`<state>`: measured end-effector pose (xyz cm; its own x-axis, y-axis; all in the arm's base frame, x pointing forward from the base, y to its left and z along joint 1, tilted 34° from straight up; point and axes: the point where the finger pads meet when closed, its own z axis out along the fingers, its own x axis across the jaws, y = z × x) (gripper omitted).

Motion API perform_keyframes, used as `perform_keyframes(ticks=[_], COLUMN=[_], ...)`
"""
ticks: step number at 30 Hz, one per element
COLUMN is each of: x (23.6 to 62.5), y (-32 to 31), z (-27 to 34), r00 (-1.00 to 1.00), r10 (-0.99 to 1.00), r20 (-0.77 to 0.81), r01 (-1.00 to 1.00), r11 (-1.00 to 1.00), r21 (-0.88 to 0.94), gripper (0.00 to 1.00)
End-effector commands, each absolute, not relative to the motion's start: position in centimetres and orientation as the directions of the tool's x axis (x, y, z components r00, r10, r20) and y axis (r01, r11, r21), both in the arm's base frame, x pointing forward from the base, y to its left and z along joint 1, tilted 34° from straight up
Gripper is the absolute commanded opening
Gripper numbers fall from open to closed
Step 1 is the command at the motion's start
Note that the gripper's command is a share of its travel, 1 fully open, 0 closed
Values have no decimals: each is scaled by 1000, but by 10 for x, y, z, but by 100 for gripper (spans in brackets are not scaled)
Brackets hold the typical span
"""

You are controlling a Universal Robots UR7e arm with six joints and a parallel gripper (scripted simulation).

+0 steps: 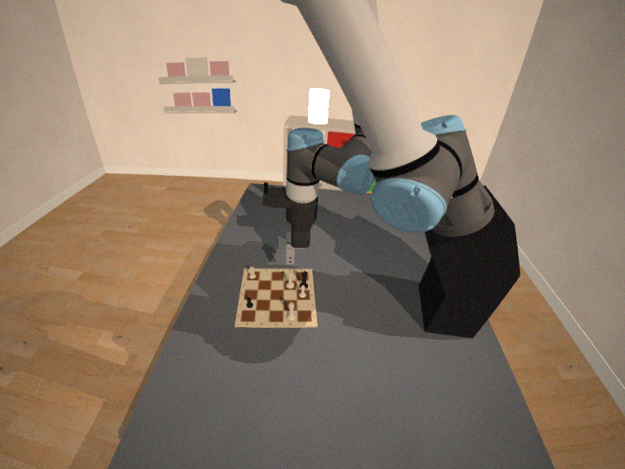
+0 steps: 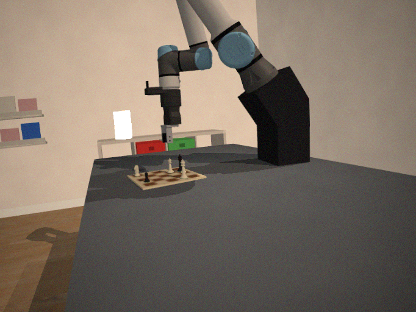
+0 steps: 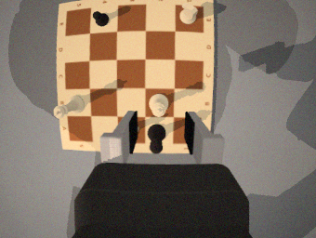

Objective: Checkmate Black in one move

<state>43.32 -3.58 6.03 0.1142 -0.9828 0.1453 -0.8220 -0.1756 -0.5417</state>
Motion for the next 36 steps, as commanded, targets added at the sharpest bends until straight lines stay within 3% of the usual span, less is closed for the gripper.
perform_keyframes(ticks=[1, 36], x=[432, 428], y=[-35, -35], z=[60, 65], r00=[115, 115], r10=[-983, -983], r20=[144, 143], r01=[-823, -823], r11=[-176, -174], r21=[-541, -540], gripper=[100, 100])
